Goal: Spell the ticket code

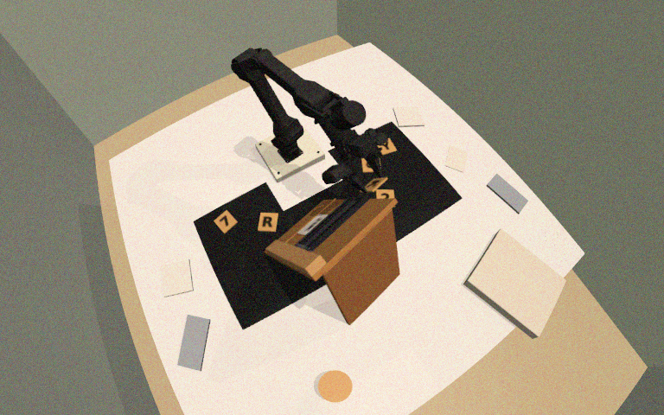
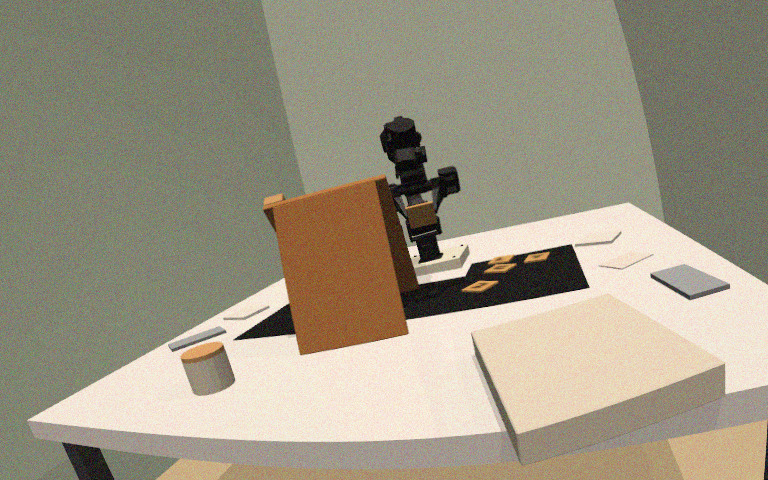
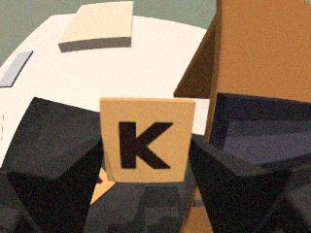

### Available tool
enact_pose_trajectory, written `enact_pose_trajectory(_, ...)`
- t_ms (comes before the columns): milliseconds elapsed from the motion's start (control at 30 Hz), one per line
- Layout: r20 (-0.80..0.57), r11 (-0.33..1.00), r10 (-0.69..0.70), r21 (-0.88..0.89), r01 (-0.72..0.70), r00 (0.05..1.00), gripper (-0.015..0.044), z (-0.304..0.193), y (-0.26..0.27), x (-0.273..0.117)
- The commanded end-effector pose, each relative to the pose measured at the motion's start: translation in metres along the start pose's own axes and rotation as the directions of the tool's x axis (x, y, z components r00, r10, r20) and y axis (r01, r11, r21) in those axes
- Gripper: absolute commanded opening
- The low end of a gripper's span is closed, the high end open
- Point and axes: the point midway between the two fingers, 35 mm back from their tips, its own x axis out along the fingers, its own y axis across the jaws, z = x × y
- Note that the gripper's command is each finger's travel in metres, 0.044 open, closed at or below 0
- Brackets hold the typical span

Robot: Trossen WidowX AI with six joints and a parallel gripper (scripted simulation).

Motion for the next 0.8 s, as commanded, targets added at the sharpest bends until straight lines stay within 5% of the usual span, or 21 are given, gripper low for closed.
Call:
enact_pose_trajectory(0,-0.001,1.0,0.006,-0.006,-0.006,1.0,0.0,-0.001,-0.001,0.0)
enact_pose_trajectory(767,-0.001,1.0,0.005,-0.007,-0.005,1.0,0.0,-0.001,-0.012,0.0)
